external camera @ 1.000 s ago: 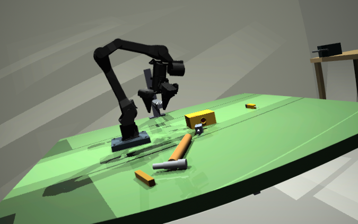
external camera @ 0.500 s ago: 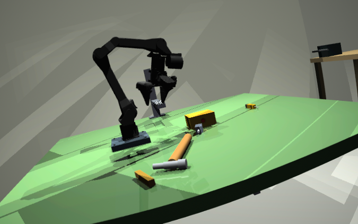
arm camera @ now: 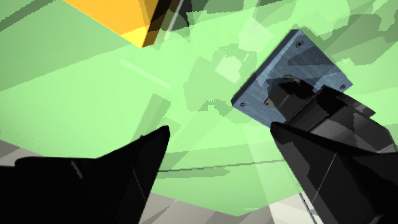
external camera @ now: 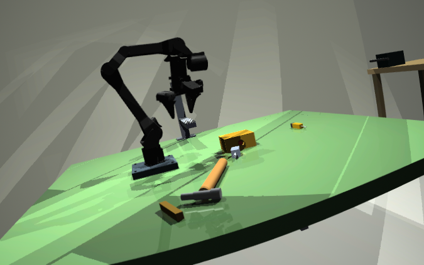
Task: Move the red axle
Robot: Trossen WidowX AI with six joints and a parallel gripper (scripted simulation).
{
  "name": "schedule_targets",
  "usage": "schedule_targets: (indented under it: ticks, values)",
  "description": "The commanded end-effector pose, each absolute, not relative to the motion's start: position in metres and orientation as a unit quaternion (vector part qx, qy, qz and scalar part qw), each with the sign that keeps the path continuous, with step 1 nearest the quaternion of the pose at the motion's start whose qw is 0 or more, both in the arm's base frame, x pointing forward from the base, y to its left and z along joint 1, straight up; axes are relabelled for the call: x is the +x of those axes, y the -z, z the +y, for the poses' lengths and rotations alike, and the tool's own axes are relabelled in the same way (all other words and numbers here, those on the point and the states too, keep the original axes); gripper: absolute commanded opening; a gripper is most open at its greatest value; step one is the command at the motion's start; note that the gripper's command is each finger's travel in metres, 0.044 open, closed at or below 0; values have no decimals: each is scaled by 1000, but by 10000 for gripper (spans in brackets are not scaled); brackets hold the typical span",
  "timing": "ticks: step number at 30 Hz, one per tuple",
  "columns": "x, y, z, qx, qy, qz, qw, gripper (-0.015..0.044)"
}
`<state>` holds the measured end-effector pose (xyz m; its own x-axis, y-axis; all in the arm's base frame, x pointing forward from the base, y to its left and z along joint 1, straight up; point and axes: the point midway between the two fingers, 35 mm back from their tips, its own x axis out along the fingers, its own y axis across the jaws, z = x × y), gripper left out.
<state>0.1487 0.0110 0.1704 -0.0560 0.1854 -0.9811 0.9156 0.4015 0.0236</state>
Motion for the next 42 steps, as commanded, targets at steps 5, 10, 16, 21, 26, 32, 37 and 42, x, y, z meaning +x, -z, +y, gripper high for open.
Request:
schedule_targets:
  ticks: [5, 10, 16, 21, 26, 32, 37, 42]
  values:
    - [161, -170, 0, 376, 283, 658, 588, 440]
    - [185, -162, -27, 251, 163, 689, 660, 440]
    - [208, -150, -64, 75, 13, 701, 709, 440]
    - [222, -138, -98, -79, -112, 689, 712, 440]
    - [231, -125, -133, -218, -221, 661, 683, 440]
    - [234, -114, -161, -327, -310, 625, 637, 440]
    - [235, -111, -169, -355, -334, 614, 621, 440]
    - [235, -111, -169, -355, -334, 614, 621, 440]
